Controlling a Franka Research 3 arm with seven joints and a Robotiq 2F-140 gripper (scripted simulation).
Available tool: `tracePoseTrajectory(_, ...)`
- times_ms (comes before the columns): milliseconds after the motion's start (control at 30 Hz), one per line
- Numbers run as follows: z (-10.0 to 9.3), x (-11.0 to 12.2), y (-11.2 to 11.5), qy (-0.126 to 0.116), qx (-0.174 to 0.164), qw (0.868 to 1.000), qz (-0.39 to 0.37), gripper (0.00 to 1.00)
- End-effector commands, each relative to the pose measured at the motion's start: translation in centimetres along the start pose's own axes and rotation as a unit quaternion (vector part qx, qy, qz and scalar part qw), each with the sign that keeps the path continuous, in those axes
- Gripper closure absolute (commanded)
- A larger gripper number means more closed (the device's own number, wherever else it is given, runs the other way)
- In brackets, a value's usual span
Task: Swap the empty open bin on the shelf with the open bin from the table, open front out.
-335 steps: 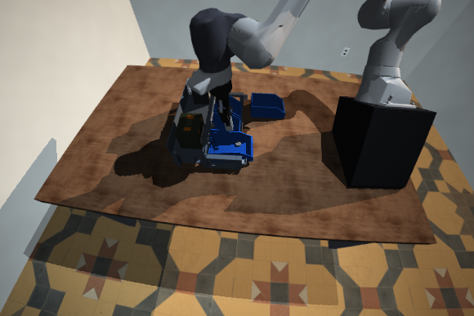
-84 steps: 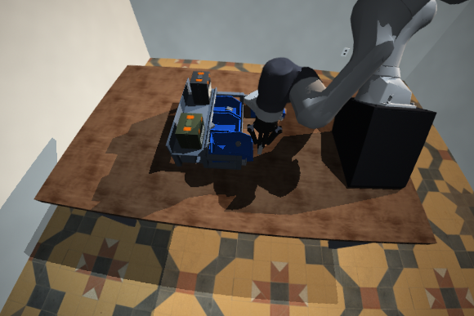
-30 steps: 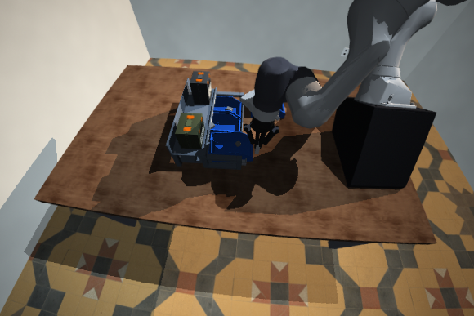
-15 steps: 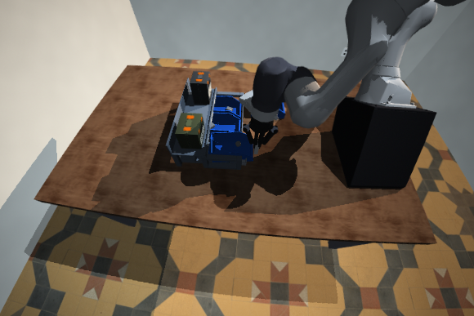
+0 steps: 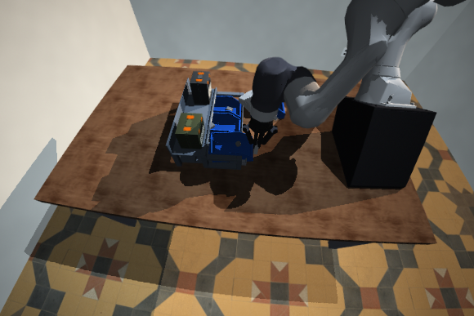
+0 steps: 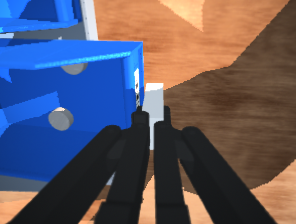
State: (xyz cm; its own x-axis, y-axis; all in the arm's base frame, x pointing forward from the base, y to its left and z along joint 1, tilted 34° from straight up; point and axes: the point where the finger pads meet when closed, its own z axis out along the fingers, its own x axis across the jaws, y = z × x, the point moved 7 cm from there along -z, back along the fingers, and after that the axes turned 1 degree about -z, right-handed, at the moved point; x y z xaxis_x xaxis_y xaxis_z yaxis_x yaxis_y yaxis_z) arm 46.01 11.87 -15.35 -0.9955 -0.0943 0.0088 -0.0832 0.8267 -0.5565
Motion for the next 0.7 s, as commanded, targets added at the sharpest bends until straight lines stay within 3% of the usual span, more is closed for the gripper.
tracePoseTrajectory(0,0.0,-0.2,-0.1,0.001,0.002,1.000,-0.003,1.00)
tracePoseTrajectory(667,0.1,-2.1,-0.1,0.001,0.002,1.000,-0.003,1.00)
